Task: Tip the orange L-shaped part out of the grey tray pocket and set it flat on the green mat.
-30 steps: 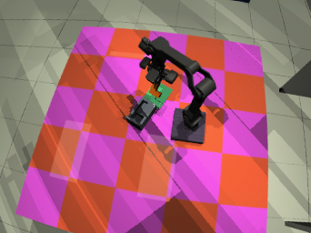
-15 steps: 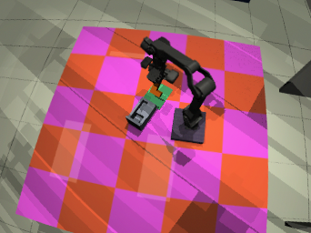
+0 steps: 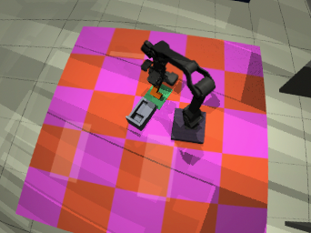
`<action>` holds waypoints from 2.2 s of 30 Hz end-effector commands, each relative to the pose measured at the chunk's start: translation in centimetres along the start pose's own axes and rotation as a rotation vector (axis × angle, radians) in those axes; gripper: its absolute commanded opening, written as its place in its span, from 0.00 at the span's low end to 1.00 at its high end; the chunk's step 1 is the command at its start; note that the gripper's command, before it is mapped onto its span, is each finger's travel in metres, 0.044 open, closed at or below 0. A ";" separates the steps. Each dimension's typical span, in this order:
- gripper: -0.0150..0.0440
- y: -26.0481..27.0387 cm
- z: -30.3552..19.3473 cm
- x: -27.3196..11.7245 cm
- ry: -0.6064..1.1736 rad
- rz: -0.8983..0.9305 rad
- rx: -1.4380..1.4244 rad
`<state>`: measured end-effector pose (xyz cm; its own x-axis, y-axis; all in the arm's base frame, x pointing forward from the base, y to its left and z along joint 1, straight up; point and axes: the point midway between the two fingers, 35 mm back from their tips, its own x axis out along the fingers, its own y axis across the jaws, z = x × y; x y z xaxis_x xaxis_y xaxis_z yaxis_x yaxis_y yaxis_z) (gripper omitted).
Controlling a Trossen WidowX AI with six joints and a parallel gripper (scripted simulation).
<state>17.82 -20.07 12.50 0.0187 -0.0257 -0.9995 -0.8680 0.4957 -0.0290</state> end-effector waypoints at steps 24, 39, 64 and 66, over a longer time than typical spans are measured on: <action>0.25 0.1 0.0 4.4 -0.002 0.005 -0.005; 0.25 0.2 0.0 5.0 -0.002 0.005 -0.005; 0.88 -0.2 -0.1 2.1 -0.002 0.004 -0.002; 0.93 -0.2 -0.1 -0.4 -0.002 0.004 -0.003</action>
<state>17.73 -19.99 9.49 0.0005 -0.0054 -1.0000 -0.8686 0.4956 -0.0031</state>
